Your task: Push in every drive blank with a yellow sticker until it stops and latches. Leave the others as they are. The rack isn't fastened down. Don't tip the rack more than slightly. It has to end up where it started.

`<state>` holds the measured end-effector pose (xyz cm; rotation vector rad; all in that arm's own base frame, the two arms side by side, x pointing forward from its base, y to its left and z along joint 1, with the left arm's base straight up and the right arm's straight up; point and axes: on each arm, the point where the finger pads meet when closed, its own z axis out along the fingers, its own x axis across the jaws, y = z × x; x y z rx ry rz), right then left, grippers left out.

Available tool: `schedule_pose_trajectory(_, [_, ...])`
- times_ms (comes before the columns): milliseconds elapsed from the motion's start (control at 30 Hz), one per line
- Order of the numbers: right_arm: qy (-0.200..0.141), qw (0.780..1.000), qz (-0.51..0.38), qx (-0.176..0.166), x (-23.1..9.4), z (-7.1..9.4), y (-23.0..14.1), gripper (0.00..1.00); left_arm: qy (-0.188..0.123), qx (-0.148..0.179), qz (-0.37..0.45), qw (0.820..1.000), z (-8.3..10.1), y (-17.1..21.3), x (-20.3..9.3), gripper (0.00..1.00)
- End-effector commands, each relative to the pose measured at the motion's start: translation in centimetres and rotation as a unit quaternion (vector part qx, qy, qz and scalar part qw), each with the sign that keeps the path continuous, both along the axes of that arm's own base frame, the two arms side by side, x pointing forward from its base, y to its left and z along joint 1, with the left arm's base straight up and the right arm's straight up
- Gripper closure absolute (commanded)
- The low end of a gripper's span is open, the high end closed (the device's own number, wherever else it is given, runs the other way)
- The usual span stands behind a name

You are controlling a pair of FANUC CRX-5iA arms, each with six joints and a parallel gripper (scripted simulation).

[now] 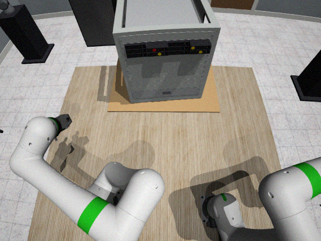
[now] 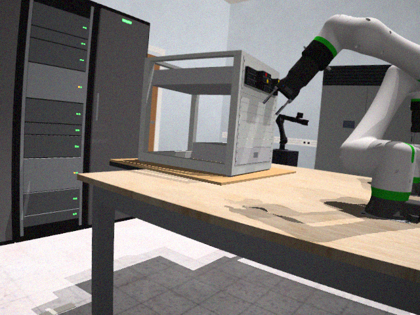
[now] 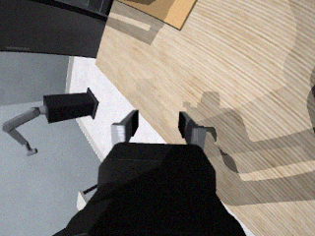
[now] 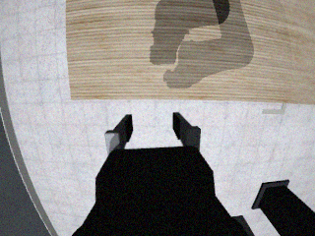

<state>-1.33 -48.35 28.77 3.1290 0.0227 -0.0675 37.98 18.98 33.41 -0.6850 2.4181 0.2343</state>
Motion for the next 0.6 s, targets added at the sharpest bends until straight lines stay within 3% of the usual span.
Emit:
schedule_pose_trajectory(0, [-0.010,1.000,-0.010,0.002,0.0,0.1,0.4,0.00,-0.011,0.014,-0.015,1.000,1.7,-0.2,-0.1,0.00])
schedule_pose_trajectory(33, [-0.010,1.000,-0.010,0.002,0.0,0.1,0.4,0.00,-0.011,0.014,-0.015,1.000,1.7,-0.2,-0.1,0.00])
schedule_pose_trajectory(233, [-0.021,1.000,-0.020,0.005,0.1,0.2,0.9,0.00,-0.036,0.059,-0.053,0.996,6.1,-1.2,-0.3,0.00])
schedule_pose_trajectory(533, [-0.022,1.000,-0.021,0.006,0.1,0.2,0.9,0.00,-0.068,0.150,-0.118,0.979,13.3,-3.7,-1.1,0.00])
schedule_pose_trajectory(567, [-0.022,1.000,-0.021,0.006,0.1,0.2,0.9,0.00,-0.068,0.150,-0.118,0.979,13.3,-3.7,-1.1,0.00])
